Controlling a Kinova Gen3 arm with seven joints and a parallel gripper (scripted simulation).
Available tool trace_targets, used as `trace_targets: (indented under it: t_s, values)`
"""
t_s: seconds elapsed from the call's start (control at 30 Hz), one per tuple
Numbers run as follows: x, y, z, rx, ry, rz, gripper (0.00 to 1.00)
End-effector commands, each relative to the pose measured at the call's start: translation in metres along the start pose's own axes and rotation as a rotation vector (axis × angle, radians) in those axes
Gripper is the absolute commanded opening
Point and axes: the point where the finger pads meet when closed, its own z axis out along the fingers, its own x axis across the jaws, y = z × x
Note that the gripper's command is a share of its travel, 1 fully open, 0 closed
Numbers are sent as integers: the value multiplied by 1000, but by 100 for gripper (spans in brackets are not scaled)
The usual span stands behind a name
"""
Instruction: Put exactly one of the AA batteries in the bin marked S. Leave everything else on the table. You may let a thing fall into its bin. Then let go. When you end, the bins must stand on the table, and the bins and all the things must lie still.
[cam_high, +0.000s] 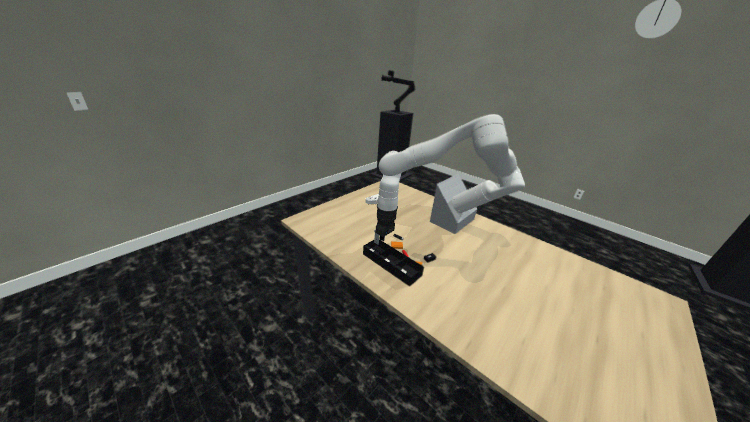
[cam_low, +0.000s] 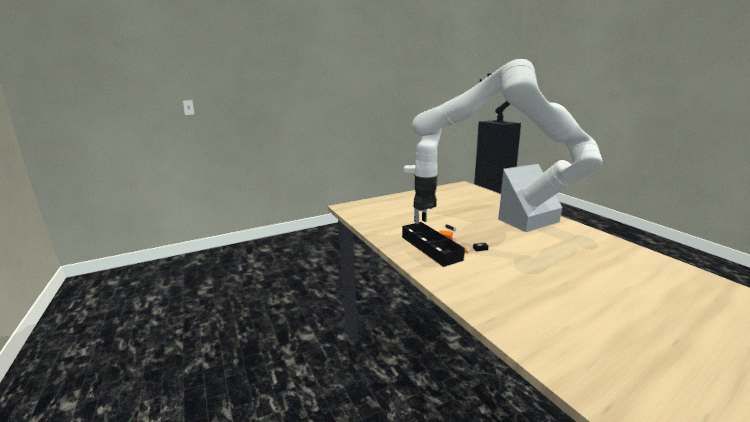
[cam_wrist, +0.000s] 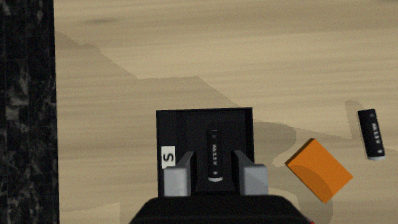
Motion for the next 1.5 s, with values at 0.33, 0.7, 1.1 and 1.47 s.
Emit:
trace_targets:
  t_s: [0.33,0.7,1.1,1.47]
  values:
    - [1,-5,-3,6,0,1,60]
    - [1,-3,-42,6,1,6,100]
    - [2,-3,-90,7,1,7,100]
    - [2,-3,-126,7,2,8,100]
